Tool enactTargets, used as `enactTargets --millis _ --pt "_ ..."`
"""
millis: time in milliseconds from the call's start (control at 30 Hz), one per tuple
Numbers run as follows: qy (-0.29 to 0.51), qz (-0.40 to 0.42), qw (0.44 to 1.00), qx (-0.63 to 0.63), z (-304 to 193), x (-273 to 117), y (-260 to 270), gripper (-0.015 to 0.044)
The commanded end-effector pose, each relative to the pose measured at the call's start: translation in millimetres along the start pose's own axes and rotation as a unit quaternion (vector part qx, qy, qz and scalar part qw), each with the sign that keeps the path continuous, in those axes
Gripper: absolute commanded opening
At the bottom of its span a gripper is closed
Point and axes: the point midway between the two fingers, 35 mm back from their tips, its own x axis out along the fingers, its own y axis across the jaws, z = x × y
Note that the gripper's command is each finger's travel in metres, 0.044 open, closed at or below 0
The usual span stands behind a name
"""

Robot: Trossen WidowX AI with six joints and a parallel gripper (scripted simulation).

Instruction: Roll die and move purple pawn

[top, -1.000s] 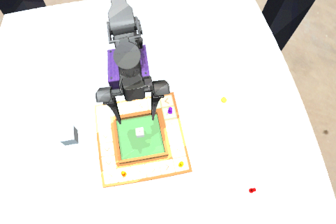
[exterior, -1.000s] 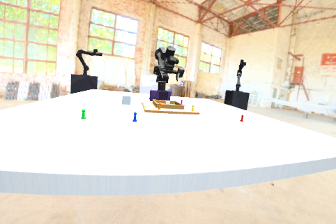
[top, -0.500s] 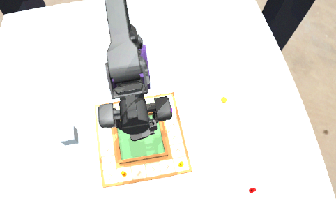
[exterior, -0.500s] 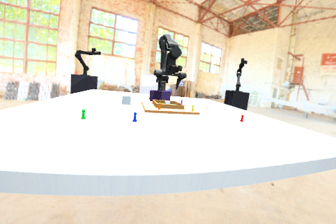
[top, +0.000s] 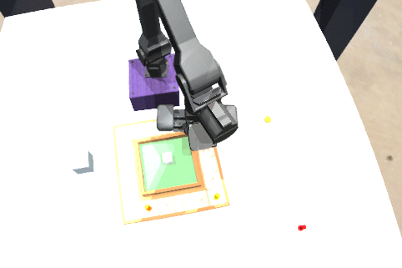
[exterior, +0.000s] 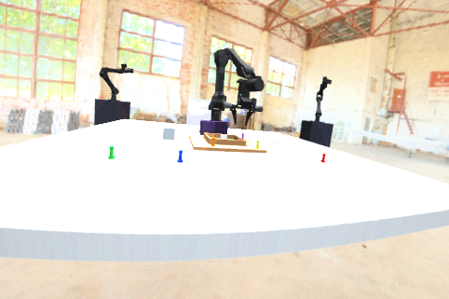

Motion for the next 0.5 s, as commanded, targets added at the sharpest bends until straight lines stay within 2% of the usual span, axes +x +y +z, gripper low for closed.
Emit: enactTargets --millis 0,467 --pt "0.009 -0.002 1.0 0.03 -24 8 21 0.02" --pt "0.011 -0.003 0.999 0.034 -28 25 23 0.02"
